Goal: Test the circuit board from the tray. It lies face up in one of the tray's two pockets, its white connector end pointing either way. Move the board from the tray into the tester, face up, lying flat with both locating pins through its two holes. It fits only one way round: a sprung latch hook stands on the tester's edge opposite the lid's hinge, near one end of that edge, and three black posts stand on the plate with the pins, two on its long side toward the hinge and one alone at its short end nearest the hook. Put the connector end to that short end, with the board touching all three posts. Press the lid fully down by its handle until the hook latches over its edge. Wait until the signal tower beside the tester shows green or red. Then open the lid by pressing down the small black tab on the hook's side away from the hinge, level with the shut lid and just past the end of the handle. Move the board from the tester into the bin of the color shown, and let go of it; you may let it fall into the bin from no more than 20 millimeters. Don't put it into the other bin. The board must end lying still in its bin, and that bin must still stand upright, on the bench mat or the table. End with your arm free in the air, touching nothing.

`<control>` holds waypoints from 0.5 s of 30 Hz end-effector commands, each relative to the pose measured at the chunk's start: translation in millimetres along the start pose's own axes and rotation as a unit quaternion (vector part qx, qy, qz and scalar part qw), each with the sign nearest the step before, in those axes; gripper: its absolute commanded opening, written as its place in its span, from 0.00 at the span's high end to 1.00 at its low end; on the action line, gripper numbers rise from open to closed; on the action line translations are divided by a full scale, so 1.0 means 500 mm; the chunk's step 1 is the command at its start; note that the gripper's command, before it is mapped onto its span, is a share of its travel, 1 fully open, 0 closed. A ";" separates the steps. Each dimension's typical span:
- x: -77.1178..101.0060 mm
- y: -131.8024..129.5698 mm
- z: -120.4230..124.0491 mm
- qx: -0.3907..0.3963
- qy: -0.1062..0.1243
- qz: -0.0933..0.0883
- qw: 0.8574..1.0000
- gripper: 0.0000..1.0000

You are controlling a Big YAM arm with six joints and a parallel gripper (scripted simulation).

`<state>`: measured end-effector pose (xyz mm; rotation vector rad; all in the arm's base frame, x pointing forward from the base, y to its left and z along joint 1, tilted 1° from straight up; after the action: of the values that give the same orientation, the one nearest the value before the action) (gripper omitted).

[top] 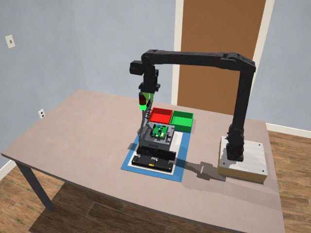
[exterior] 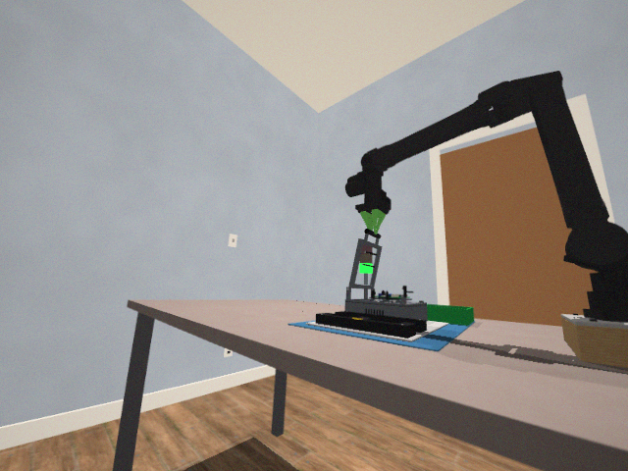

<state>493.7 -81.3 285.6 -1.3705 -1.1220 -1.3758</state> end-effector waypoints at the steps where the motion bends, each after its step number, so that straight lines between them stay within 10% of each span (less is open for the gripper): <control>1: 0.027 0.066 0.021 0.002 0.003 -0.033 0.999 1.00; 15: 0.029 0.114 0.027 0.002 0.003 -0.033 0.999 1.00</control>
<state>526.6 -82.5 291.7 -1.3641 -1.1319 -1.3842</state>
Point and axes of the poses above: the point where the finger pads meet when closed, its own x axis back along the fingers, its own y axis across the jaws, z = x × y, the point moved 6 cm from there along x, back along the fingers, and after that the axes turned 10 degrees about -x, right-handed, at the moved point
